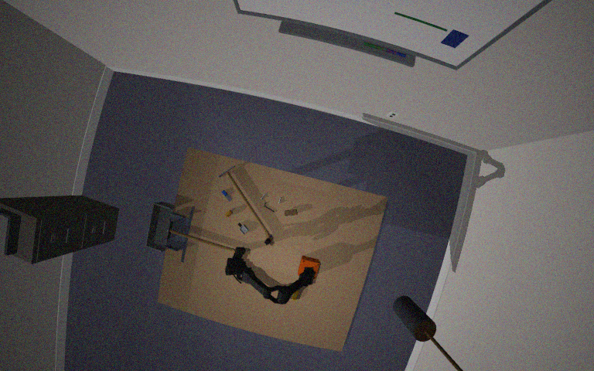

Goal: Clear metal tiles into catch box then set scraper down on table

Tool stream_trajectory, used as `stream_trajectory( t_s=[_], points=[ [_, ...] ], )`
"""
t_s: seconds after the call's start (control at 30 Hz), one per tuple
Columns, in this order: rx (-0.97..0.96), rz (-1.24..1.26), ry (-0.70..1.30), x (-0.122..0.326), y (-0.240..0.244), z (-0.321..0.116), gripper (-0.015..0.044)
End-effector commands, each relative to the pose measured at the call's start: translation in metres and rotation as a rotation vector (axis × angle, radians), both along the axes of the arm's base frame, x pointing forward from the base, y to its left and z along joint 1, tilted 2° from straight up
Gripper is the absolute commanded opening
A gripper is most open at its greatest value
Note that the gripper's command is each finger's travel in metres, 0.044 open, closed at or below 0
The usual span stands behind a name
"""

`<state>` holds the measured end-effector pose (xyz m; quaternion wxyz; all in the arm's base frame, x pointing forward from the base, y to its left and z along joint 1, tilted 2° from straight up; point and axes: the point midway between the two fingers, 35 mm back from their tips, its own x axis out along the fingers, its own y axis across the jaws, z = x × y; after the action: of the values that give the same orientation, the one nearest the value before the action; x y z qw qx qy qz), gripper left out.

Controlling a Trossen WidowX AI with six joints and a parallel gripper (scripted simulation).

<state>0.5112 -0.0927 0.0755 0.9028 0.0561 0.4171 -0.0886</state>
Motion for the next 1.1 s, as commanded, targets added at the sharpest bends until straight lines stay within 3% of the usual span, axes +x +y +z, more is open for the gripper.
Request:
stream_trajectory(
  t_s=[0.0, 1.07],
  points=[
    [-0.002, -0.002, -0.016, 0.009, -0.002, 0.005, 0.0],
    [-0.002, 0.0, -0.009, 0.016, -0.003, 0.002, 0.0]
  ],
)
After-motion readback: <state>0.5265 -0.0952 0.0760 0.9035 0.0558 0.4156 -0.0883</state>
